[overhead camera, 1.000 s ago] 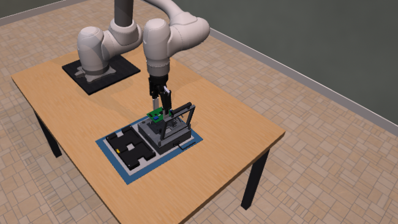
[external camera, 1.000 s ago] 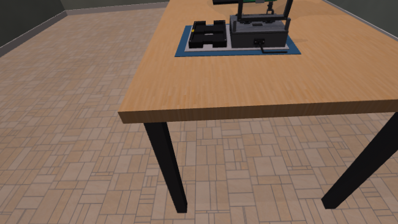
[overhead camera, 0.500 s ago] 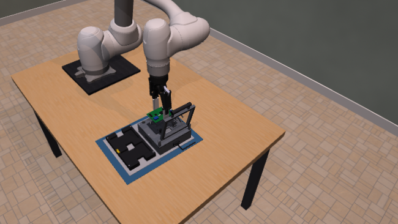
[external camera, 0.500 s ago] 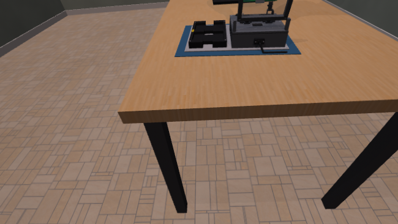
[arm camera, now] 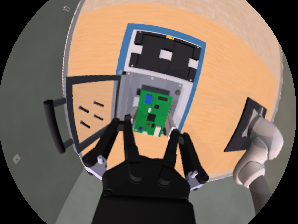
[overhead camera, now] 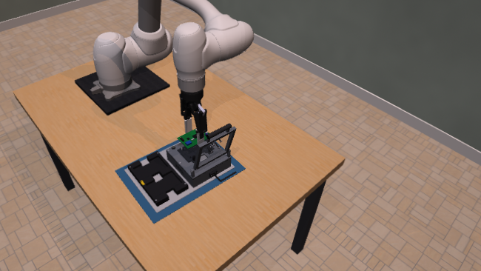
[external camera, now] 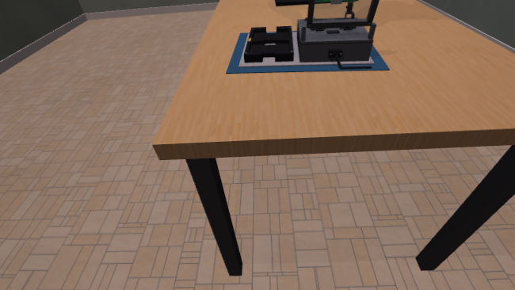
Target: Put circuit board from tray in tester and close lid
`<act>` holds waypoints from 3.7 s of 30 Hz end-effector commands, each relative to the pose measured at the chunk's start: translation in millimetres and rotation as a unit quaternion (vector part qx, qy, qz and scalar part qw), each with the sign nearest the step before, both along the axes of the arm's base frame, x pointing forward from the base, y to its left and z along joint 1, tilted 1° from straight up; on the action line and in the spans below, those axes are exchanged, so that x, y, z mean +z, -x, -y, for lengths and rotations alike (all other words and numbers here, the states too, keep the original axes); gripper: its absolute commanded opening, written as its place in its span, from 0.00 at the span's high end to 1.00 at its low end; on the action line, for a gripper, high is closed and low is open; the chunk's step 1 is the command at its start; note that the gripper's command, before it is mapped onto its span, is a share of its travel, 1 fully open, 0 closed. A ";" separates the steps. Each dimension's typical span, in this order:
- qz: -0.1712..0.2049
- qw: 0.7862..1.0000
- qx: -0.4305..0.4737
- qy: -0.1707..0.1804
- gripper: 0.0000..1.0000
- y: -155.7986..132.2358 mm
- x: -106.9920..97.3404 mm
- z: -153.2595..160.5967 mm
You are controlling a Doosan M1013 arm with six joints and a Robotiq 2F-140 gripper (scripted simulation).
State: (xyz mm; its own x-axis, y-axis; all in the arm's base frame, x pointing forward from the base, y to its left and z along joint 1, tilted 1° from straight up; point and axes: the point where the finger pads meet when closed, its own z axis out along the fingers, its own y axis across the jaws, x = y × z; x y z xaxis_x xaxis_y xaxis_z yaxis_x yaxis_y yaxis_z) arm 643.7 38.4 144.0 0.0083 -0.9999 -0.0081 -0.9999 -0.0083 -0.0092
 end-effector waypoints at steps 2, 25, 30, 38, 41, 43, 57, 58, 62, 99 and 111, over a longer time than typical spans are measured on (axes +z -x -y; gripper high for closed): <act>0.000 1.000 0.000 0.000 0.54 0.0 -0.2 0.0; 0.000 1.000 0.000 0.000 0.54 -0.2 -24.0 -0.2; 0.000 1.000 0.000 0.000 0.54 -0.3 -33.2 -0.3; 0.000 1.000 0.000 0.000 0.54 -0.4 -42.4 -0.4; 0.000 1.000 0.000 0.000 0.54 -0.4 -44.0 -0.4; 0.000 1.000 0.000 0.000 0.54 -0.4 -45.0 -0.4; 0.000 1.000 0.000 0.000 0.54 -0.4 -45.9 -0.4; 0.000 1.000 0.000 0.000 0.54 -0.4 -45.9 -0.4; 0.000 1.000 0.000 0.000 0.54 -0.4 -45.9 -0.4; 0.000 1.000 0.000 0.000 0.54 -0.4 -46.5 -0.4; 0.000 1.000 0.000 0.000 0.54 -0.4 -46.9 -0.4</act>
State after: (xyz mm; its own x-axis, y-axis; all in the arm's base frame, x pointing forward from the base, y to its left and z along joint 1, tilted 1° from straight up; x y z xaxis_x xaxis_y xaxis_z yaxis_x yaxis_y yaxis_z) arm 644.2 38.8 97.1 0.0083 -0.9999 -0.0081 -0.9999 -0.0083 -0.0092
